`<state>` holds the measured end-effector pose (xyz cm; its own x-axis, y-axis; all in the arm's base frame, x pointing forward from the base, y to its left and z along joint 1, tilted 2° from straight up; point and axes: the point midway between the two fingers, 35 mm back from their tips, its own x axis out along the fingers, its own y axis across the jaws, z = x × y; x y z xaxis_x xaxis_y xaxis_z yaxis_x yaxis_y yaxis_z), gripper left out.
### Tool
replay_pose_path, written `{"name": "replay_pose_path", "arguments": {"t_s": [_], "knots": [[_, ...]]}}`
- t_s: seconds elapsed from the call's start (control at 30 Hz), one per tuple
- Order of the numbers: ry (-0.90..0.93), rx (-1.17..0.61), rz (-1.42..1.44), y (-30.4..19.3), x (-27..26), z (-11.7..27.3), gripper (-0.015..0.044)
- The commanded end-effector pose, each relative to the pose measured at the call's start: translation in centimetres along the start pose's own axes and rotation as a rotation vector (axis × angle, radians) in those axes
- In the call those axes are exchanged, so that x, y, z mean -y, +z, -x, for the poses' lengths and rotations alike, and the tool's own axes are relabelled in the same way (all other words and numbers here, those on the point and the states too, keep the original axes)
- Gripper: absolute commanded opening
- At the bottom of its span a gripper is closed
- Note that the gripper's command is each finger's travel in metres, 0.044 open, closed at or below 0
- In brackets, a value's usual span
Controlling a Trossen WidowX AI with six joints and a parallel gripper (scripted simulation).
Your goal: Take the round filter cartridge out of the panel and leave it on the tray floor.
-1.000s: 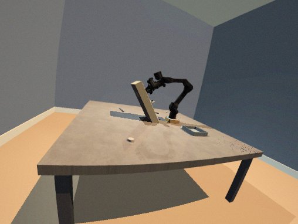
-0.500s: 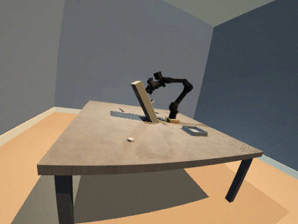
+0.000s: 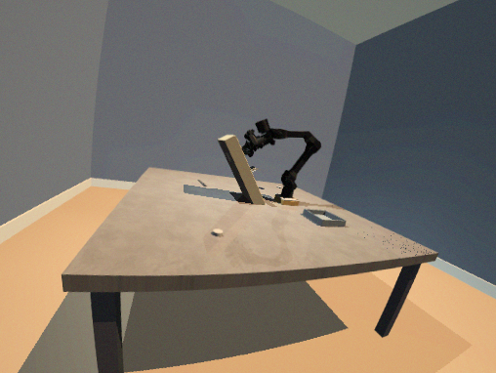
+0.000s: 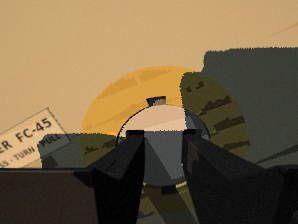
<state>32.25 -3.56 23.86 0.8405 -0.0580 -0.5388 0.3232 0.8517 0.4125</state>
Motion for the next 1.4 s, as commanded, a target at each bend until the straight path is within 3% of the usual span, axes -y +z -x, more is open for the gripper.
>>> {"name": "replay_pose_path", "arguments": {"t_s": [0.0, 0.2, 1.37], "knots": [[0.003, 0.001, 0.0, 0.02, -0.06, 0.0, 0.0017], [0.002, 0.003, -0.065, 0.07, -0.05, -0.17, 0.0], [0.003, 0.004, -1.277, 0.12, -0.02, -0.47, 0.0]]}}
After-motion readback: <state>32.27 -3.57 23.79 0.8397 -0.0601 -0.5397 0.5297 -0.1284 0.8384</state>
